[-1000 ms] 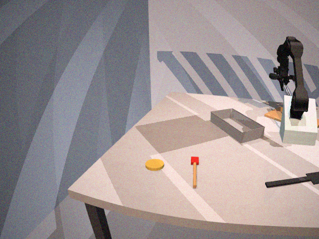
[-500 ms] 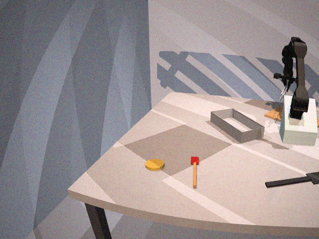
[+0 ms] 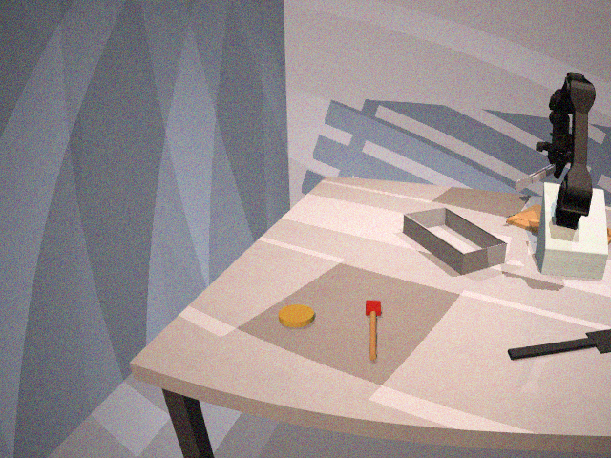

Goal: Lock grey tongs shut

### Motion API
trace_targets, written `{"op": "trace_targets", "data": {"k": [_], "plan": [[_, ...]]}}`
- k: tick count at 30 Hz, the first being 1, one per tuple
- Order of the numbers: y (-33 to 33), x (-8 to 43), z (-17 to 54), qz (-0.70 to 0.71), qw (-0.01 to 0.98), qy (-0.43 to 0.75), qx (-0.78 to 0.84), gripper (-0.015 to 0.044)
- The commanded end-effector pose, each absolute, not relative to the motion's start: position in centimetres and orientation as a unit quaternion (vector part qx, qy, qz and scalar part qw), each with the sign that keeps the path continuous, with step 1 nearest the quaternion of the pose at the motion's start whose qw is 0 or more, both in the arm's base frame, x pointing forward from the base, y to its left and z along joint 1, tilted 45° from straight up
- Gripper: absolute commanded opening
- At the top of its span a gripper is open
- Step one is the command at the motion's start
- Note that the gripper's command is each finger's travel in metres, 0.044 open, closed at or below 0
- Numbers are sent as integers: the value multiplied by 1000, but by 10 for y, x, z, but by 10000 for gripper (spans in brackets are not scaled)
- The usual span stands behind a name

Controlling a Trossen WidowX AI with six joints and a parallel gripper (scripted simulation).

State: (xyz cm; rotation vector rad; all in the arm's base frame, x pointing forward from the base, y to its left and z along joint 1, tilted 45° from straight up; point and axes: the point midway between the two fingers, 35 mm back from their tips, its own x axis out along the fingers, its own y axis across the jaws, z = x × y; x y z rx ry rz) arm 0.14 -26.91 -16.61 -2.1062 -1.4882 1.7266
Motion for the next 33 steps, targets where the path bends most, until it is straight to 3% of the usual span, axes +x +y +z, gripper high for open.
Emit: {"op": "trace_targets", "data": {"k": [1,22,33], "plan": [[-270,-6,-164,590,63,-439,-675,-150],[-261,-46,-163,715,328,-177,-592,-150],[-260,-48,-163,715,337,-168,-589,-150]]}}
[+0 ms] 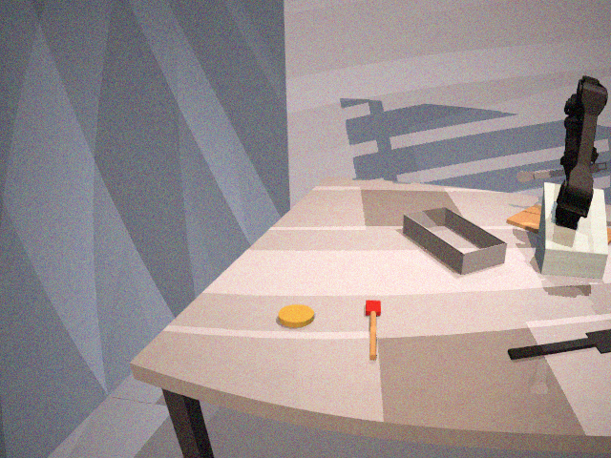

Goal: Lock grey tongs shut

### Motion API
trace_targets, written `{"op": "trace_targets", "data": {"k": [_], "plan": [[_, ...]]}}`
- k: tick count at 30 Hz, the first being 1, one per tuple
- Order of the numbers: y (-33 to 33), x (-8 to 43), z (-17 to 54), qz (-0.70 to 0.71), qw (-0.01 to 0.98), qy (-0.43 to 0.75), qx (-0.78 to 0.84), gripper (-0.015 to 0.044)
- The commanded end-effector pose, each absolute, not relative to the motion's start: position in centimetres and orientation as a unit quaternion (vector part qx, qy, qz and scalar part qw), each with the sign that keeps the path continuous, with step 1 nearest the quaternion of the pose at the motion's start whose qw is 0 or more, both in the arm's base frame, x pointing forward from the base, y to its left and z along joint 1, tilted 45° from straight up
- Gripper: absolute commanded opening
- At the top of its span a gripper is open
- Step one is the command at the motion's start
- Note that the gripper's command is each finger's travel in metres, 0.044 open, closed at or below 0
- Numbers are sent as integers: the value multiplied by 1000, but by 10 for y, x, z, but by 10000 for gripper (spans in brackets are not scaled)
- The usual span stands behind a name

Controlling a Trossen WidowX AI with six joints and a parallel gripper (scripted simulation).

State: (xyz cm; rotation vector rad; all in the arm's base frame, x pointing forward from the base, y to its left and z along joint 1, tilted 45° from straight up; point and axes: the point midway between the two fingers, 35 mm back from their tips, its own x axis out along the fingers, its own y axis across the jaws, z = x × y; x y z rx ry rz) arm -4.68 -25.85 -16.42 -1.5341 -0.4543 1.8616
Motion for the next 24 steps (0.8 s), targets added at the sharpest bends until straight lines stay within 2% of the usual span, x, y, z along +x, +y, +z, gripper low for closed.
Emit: {"op": "trace_targets", "data": {"k": [1,11,24], "plan": [[-260,-48,-163,711,339,-168,-593,-150],[-247,-53,-168,600,382,-149,-687,-150],[-242,-62,-167,423,404,-69,-808,-150]]}}
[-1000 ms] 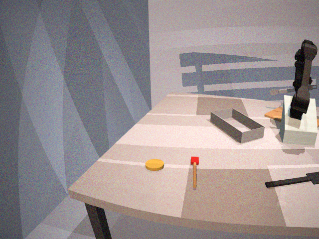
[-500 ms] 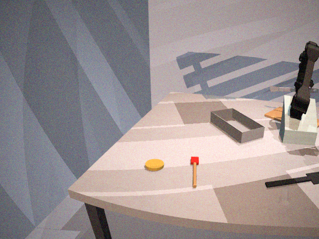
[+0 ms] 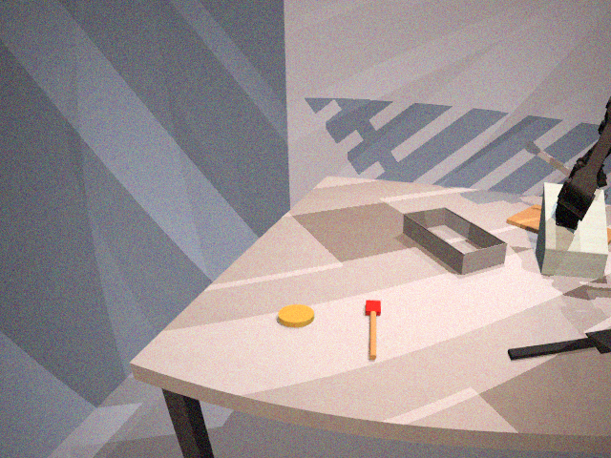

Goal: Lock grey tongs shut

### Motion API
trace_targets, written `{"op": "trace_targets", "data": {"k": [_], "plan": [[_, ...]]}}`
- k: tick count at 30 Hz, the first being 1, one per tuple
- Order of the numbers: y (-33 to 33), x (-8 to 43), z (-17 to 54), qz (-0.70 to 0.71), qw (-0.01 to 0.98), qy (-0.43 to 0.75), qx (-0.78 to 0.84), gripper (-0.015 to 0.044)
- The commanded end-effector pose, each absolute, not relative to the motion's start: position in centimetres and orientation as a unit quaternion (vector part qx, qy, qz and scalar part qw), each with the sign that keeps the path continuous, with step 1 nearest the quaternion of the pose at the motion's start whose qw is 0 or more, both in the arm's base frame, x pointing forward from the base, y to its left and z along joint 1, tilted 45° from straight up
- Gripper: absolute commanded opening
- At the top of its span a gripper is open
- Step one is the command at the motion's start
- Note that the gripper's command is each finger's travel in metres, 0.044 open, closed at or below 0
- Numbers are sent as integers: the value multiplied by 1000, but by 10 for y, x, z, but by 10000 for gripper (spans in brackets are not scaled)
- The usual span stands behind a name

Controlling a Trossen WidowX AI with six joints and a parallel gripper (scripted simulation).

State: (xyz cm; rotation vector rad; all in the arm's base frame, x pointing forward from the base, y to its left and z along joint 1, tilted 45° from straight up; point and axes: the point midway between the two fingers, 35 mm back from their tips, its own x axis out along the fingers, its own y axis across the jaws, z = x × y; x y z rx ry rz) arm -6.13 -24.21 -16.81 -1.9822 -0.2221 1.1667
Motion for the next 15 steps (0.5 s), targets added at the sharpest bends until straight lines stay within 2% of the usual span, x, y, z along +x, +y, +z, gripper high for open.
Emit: {"op": "trace_targets", "data": {"k": [1,15], "plan": [[-242,-63,-166,409,403,-61,-816,-150],[-250,-82,-158,257,376,56,-889,-150]]}}
